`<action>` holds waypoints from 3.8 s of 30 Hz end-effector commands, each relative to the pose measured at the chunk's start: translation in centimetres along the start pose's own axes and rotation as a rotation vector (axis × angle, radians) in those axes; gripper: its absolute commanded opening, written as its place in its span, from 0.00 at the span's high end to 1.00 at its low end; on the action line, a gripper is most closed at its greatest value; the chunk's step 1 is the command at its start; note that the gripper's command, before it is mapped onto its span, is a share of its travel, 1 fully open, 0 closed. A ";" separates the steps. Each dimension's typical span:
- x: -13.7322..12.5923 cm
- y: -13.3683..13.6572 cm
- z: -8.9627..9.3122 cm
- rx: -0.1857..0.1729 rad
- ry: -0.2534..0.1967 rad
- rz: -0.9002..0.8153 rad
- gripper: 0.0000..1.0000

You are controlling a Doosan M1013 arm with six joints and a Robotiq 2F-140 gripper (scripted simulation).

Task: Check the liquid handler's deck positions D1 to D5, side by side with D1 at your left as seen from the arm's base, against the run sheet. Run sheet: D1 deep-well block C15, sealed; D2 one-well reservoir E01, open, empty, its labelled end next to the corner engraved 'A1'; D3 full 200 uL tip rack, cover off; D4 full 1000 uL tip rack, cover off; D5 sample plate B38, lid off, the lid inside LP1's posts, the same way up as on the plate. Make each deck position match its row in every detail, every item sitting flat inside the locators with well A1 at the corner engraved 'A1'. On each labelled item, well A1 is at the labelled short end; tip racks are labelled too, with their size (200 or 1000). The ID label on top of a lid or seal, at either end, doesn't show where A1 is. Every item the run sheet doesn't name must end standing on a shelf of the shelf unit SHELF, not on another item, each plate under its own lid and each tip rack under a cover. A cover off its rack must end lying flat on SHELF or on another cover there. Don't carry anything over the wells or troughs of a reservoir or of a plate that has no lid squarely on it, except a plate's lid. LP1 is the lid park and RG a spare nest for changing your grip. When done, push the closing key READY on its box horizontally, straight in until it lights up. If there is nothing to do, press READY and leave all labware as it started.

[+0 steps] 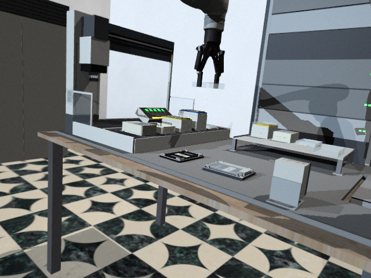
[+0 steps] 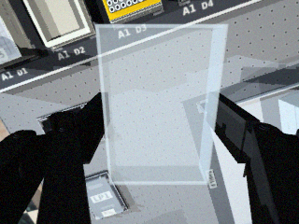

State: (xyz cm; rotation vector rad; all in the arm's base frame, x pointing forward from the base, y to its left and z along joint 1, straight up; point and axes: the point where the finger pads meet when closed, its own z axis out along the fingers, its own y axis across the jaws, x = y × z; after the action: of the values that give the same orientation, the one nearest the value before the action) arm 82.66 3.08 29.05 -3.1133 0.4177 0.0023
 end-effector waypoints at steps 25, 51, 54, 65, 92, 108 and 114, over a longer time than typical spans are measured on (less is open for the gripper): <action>0.0 0.0 -0.1 0.000 0.002 0.500 0.90; 0.0 0.0 -0.1 0.000 0.002 0.980 0.90; 0.0 0.0 -0.1 0.000 0.002 1.040 0.90; 0.0 0.0 -0.1 0.000 0.002 1.220 0.90; -0.9 2.0 -0.1 0.000 0.002 1.239 0.90; -7.6 4.1 -0.1 0.000 0.002 1.239 0.90; -10.5 4.9 -0.1 0.000 0.002 1.239 0.90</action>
State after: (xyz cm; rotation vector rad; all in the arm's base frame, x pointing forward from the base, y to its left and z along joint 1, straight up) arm 73.01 1.12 29.04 -2.2946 2.1491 0.0015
